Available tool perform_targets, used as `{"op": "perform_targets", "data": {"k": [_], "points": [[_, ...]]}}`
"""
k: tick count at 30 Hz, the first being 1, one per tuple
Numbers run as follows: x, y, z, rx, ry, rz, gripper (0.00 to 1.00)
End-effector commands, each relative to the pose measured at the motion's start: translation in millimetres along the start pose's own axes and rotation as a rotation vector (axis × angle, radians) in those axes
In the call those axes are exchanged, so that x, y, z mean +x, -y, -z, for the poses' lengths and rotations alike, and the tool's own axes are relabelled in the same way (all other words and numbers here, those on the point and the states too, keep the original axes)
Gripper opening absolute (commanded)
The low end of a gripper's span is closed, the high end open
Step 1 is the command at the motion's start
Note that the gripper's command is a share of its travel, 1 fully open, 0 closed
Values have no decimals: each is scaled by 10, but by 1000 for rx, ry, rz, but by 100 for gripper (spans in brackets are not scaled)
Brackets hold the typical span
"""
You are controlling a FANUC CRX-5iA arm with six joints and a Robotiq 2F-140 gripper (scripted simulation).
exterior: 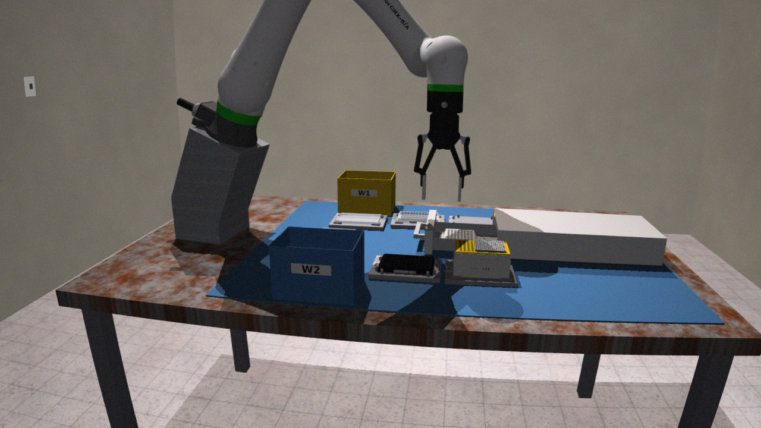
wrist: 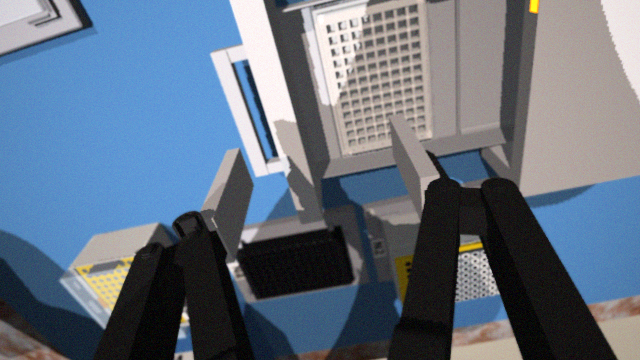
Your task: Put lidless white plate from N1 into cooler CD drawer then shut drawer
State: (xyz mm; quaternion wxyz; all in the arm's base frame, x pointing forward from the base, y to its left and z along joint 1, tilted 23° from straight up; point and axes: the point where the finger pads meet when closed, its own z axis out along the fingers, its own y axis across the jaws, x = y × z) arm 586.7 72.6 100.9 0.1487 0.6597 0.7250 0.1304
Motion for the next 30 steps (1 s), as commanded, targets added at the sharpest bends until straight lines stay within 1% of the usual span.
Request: {"op": "perform_targets", "data": {"k": [1, 5, 7, 10, 11, 22, 24, 30], "points": [[1, 116, -24, -2, 1, 0, 58], [1, 272, -60, -2, 1, 0, 56], [1, 272, -60, -2, 1, 0, 56], [1, 389, -86, -2, 1, 0, 55], [1, 428, -95, -2, 1, 0, 0], [1, 857, -193, -2, 1, 0, 0], [1, 857, -193, -2, 1, 0, 0], [1, 1066, -241, -2, 1, 0, 0]]}}
